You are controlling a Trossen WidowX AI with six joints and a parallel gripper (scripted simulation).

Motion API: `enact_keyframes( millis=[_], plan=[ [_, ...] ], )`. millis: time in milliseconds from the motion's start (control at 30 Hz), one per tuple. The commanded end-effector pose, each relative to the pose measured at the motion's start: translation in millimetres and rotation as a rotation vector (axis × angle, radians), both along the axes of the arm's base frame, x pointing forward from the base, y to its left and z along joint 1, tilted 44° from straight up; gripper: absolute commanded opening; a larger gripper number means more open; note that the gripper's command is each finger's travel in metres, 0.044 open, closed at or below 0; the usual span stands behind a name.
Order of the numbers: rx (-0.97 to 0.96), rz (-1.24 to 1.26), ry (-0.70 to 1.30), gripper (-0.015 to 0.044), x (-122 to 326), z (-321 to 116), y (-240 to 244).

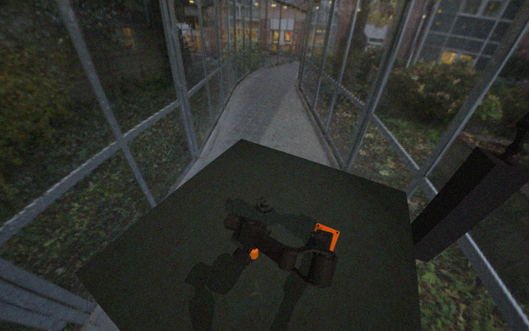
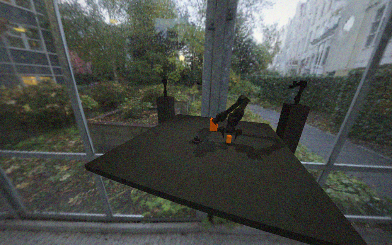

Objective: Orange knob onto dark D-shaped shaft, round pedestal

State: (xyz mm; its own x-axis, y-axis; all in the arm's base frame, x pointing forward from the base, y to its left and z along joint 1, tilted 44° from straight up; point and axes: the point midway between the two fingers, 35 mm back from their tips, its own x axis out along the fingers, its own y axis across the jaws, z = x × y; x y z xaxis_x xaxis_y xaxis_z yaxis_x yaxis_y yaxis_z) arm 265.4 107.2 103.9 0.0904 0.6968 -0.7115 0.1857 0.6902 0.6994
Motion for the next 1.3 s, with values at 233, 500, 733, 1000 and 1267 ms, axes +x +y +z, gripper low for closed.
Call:
enact_keyframes(
  millis=[233,500,733,1000,1267],
  plan=[
    [0.001,-0.004,0.006,0.0440,0.0,-13.4,12.3],
    [0.001,-0.004,0.006,0.0282,-0.1,-14.0,13.1],
    [0.001,-0.004,0.006,0.0157,-0.1,-14.0,13.1],
    [-0.008,-0.005,0.005,0.0006,2.2,-7.1,1.2],
    [-0.025,-0.006,0.008,0.0000,3.7,17.9,-36.4]
  ],
)
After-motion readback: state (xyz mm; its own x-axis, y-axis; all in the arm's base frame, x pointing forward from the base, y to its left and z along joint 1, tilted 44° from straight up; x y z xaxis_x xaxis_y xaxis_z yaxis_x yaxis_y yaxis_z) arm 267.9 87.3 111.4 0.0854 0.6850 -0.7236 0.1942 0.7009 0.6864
